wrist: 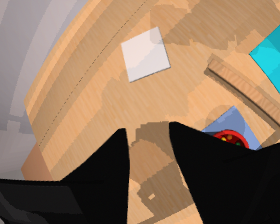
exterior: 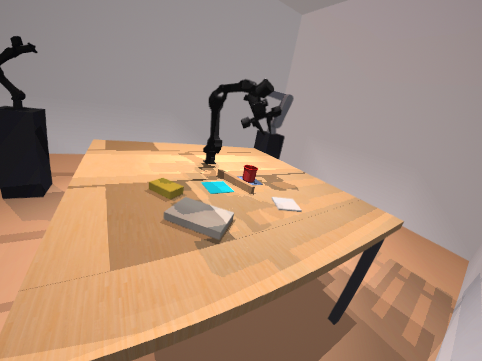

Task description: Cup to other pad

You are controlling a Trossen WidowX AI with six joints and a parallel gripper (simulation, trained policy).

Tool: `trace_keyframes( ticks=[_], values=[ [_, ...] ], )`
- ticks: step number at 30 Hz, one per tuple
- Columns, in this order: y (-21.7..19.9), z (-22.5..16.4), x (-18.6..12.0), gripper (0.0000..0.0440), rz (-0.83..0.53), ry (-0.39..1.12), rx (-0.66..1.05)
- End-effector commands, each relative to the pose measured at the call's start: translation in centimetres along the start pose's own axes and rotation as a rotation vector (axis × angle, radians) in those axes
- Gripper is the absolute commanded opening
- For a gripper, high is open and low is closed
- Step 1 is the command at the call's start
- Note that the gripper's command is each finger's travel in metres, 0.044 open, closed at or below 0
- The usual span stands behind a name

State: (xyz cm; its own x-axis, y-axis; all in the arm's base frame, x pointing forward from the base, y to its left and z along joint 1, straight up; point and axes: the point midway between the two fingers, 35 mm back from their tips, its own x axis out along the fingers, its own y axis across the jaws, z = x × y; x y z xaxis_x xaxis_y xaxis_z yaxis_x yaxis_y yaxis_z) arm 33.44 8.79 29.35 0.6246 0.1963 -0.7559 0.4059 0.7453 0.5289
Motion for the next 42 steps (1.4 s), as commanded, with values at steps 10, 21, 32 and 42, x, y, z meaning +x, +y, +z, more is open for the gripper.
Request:
trace_keyframes(
  ticks=[10, 21, 32, 42],
  values=[
    [-1.5, -2.1, 2.1, 0.0116, -0.169, 0.132, 0.098],
    [-3.8, -3.7, 3.5, 0.0132, -0.332, 0.219, 0.142],
    [-6.2, -5.2, 4.3, 0.0141, -0.488, 0.295, 0.169],
    [-8.1, -6.3, 5.2, 0.0147, -0.606, 0.335, 0.197]
  ],
)
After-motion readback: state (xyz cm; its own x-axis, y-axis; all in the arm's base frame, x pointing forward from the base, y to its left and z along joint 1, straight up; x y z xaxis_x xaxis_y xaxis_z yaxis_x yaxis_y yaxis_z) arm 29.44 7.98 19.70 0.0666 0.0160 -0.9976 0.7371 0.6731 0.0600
